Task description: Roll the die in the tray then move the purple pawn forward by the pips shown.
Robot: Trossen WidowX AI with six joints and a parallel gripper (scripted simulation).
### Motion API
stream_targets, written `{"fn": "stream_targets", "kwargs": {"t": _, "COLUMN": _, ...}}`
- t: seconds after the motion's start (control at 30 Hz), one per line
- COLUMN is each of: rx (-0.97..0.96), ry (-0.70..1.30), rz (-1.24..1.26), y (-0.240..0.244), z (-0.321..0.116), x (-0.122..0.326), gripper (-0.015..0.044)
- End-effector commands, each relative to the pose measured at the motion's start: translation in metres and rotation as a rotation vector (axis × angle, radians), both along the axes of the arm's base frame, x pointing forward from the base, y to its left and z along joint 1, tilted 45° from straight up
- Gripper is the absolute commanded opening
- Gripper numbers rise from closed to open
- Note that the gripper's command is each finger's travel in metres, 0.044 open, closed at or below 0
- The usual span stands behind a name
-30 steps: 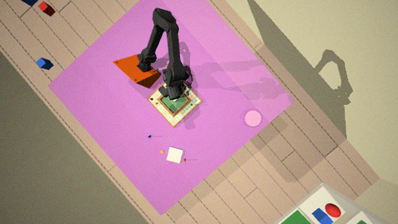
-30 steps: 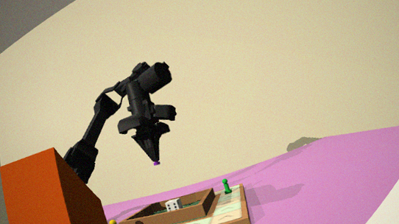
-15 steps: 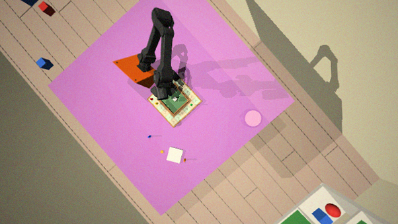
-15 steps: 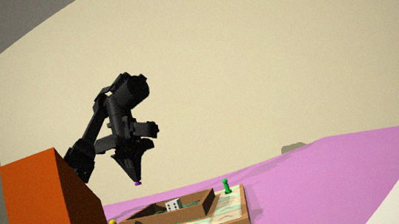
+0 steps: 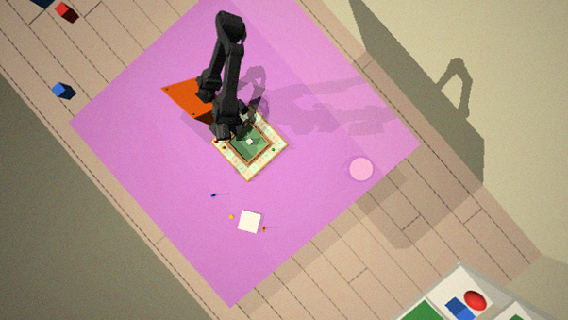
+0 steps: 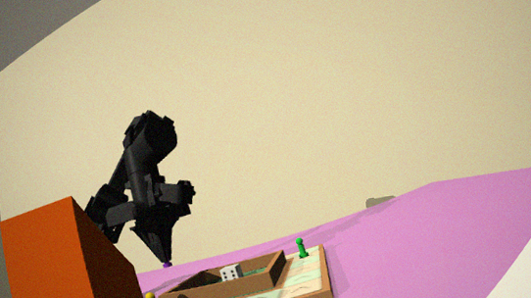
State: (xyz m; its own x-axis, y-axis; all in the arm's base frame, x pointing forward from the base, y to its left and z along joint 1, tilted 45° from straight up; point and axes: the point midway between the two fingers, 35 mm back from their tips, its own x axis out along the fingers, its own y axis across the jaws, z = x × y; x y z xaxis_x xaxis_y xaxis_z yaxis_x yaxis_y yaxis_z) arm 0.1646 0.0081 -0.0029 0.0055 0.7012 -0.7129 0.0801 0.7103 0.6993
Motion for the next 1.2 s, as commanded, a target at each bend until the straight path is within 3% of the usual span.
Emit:
{"fn": "stream_targets", "kwargs": {"t": 0.0, "rx": 0.002, "ry": 0.007, "rz": 0.000, "y": 0.008, "z": -0.008, "x": -0.003, "gripper": 0.0000}}
{"fn": "stream_targets", "kwargs": {"t": 0.8, "rx": 0.005, "ry": 0.007, "rz": 0.000, "y": 0.036, "z": -0.036, "x": -0.004, "gripper": 0.0000}}
{"fn": "stream_targets", "kwargs": {"t": 1.17, "rx": -0.004, "ry": 0.002, "rz": 0.003, "y": 0.026, "z": -0.027, "x": -0.001, "gripper": 0.0289}}
